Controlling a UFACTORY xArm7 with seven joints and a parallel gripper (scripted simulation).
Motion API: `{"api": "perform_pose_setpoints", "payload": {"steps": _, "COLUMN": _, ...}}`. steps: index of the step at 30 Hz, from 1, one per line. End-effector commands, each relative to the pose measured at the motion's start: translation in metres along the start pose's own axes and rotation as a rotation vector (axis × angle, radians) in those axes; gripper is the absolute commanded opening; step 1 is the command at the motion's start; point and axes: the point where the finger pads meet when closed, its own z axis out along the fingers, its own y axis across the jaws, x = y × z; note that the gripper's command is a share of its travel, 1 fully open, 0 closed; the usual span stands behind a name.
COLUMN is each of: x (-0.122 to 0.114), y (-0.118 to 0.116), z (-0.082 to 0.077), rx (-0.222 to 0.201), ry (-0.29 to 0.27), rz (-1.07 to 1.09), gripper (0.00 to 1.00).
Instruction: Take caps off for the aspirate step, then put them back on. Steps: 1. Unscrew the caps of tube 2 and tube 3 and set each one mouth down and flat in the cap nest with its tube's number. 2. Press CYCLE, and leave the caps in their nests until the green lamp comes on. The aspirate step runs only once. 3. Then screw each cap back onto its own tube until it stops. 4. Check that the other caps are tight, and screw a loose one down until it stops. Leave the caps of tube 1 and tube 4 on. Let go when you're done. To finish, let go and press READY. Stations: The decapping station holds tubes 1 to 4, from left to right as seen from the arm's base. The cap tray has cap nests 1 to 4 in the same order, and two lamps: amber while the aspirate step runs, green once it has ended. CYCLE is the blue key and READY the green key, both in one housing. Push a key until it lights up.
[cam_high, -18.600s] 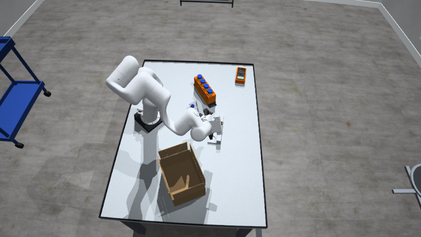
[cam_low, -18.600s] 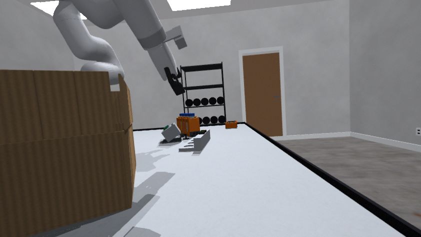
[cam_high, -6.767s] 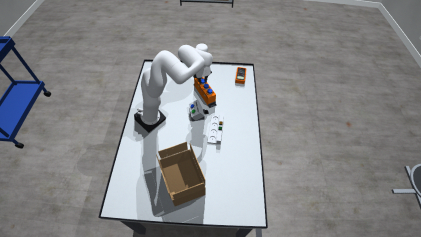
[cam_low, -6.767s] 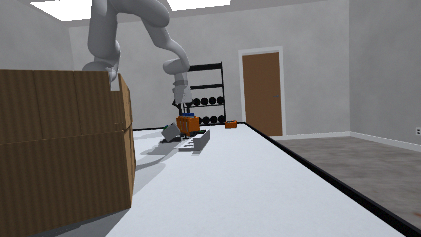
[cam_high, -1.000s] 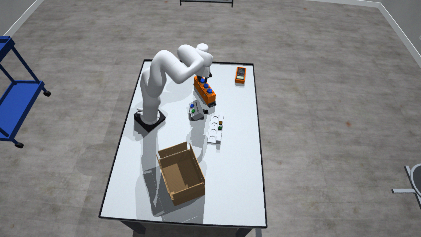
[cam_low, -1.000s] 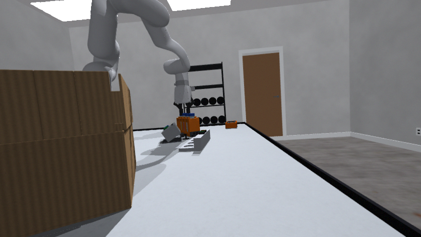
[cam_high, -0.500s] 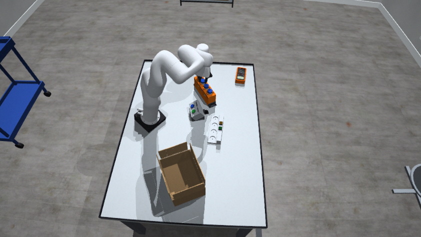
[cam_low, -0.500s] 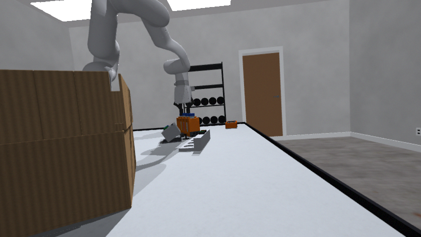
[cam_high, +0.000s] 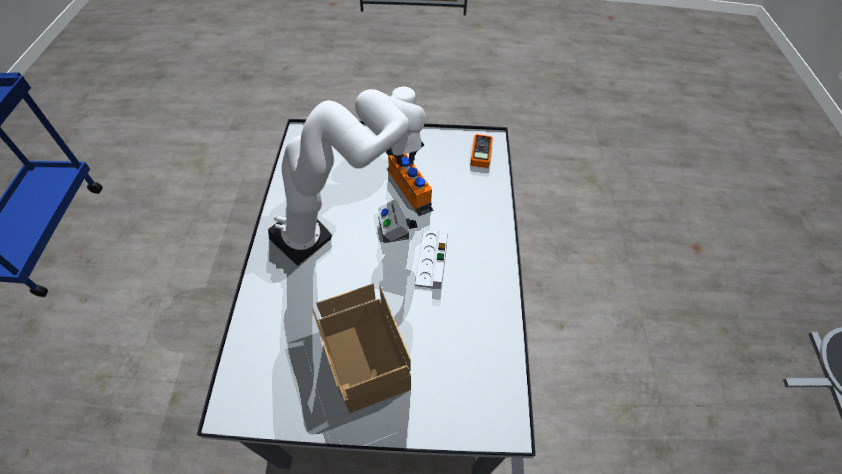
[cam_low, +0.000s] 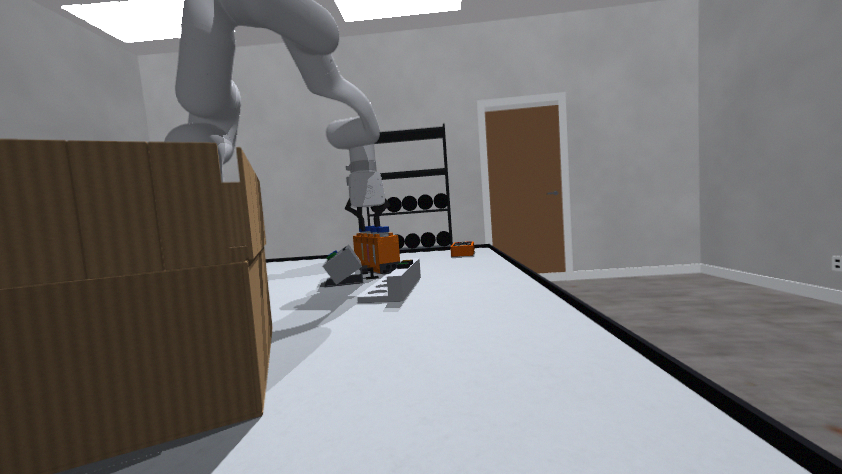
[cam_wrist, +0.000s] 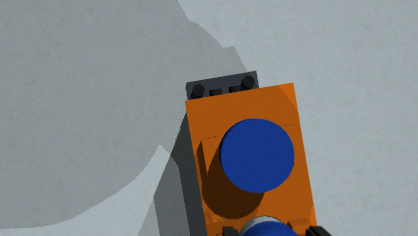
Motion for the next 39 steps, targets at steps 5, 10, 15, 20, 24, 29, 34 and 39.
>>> {"api": "perform_pose_setpoints", "payload": {"steps": 5, "x": 0.0005, "y": 0.0019, "z": -0.0017, "rx": 0.008, "ry": 0.019, "rz": -0.328, "gripper": 0.0}}
{"api": "perform_pose_setpoints", "payload": {"steps": 10, "x": 0.0005, "y": 0.0019, "z": -0.0017, "rx": 0.005, "ry": 0.02, "rz": -0.578, "gripper": 0.0}}
{"api": "perform_pose_setpoints", "payload": {"steps": 15, "x": 0.0005, "y": 0.0019, "z": -0.0018, "rx": 0.003, "ry": 0.021, "rz": -0.828, "gripper": 0.0}}
{"api": "perform_pose_setpoints", "payload": {"steps": 20, "x": 0.0005, "y": 0.0019, "z": -0.0018, "rx": 0.002, "ry": 0.021, "rz": -0.949, "gripper": 0.0}}
{"api": "perform_pose_setpoints", "payload": {"steps": 24, "x": 0.0005, "y": 0.0019, "z": -0.0018, "rx": 0.002, "ry": 0.021, "rz": -0.949, "gripper": 0.46}}
{"api": "perform_pose_setpoints", "payload": {"steps": 29, "x": 0.0005, "y": 0.0019, "z": -0.0018, "rx": 0.002, "ry": 0.021, "rz": -0.949, "gripper": 0.46}}
{"api": "perform_pose_setpoints", "payload": {"steps": 34, "x": 0.0005, "y": 0.0019, "z": -0.0018, "rx": 0.002, "ry": 0.021, "rz": -0.949, "gripper": 0.46}}
{"api": "perform_pose_setpoints", "payload": {"steps": 39, "x": 0.0004, "y": 0.0019, "z": -0.0019, "rx": 0.004, "ry": 0.02, "rz": -0.699, "gripper": 0.46}}
